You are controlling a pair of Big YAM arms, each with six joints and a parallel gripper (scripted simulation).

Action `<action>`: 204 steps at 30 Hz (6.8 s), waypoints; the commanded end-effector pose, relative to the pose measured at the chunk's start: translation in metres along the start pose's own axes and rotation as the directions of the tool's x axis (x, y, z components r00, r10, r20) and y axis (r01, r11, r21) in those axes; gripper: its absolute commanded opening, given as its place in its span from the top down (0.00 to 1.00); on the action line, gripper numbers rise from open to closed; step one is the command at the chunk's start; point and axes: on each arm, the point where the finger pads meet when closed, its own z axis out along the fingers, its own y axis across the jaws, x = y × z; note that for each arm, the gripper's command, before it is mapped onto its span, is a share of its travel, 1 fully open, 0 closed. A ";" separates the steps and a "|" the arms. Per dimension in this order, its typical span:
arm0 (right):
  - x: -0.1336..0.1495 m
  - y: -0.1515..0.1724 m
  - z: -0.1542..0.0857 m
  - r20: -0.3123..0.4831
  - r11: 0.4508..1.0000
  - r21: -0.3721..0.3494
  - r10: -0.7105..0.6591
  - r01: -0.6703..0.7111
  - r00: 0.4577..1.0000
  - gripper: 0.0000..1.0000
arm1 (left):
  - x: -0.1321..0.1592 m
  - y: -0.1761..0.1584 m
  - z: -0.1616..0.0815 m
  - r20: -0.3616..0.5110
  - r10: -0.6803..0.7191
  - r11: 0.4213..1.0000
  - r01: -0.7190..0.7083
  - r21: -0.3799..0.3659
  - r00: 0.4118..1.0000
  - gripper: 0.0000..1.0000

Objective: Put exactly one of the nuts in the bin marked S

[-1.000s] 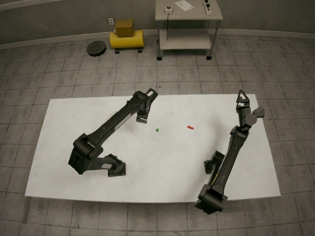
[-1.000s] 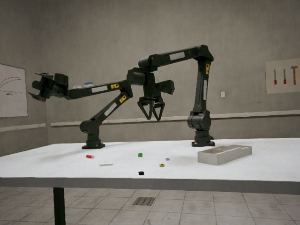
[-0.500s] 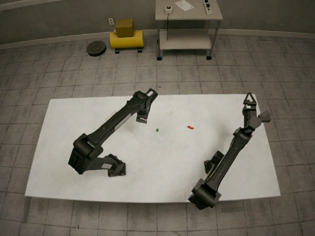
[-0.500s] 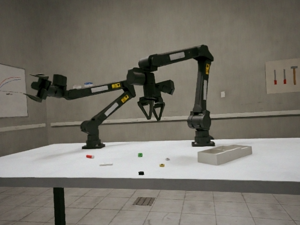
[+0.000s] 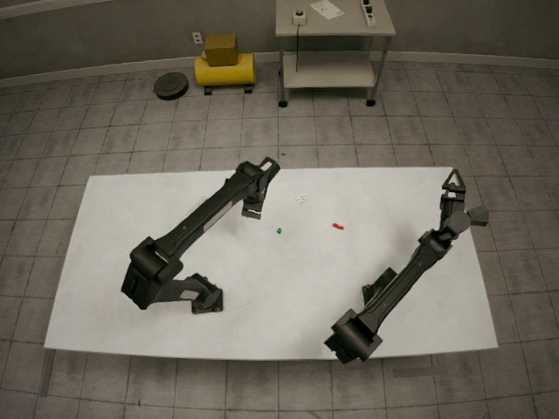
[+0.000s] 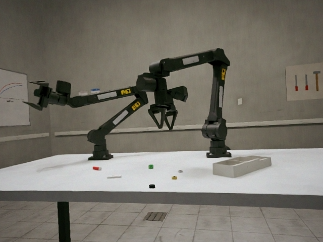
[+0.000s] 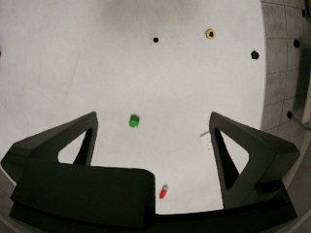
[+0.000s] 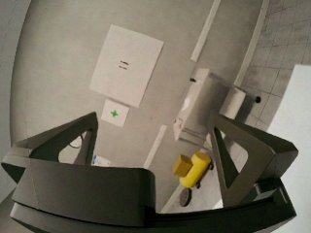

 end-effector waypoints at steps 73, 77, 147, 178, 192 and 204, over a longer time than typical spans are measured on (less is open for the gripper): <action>-0.116 -0.027 -0.063 0.348 0.990 0.135 -0.090 0.045 0.933 0.00 | 0.000 -0.002 -0.003 -0.004 -0.002 1.000 0.002 0.009 1.000 0.00; -0.117 -0.027 -0.064 0.352 0.990 0.137 -0.091 0.045 0.932 0.00 | 0.000 -0.002 -0.003 -0.004 -0.002 1.000 0.002 0.009 1.000 0.00; -0.124 -0.028 -0.070 0.372 0.988 0.146 -0.098 0.046 0.923 0.00 | 0.000 0.000 0.000 0.000 0.000 1.000 0.000 0.000 1.000 0.91; -0.124 -0.028 -0.070 0.372 0.988 0.146 -0.098 0.046 0.923 0.00 | 0.044 -0.038 -0.075 -0.063 0.458 0.889 -0.457 0.033 0.887 0.91; -0.124 -0.028 -0.070 0.372 0.988 0.146 -0.098 0.046 0.923 0.00 | 0.072 -0.048 -0.076 -0.099 0.760 0.649 -0.758 0.061 0.643 0.91; -0.124 -0.028 -0.070 0.372 0.988 0.146 -0.098 0.046 0.923 0.00 | 0.095 -0.054 -0.077 -0.113 0.908 0.415 -0.905 0.099 0.404 0.91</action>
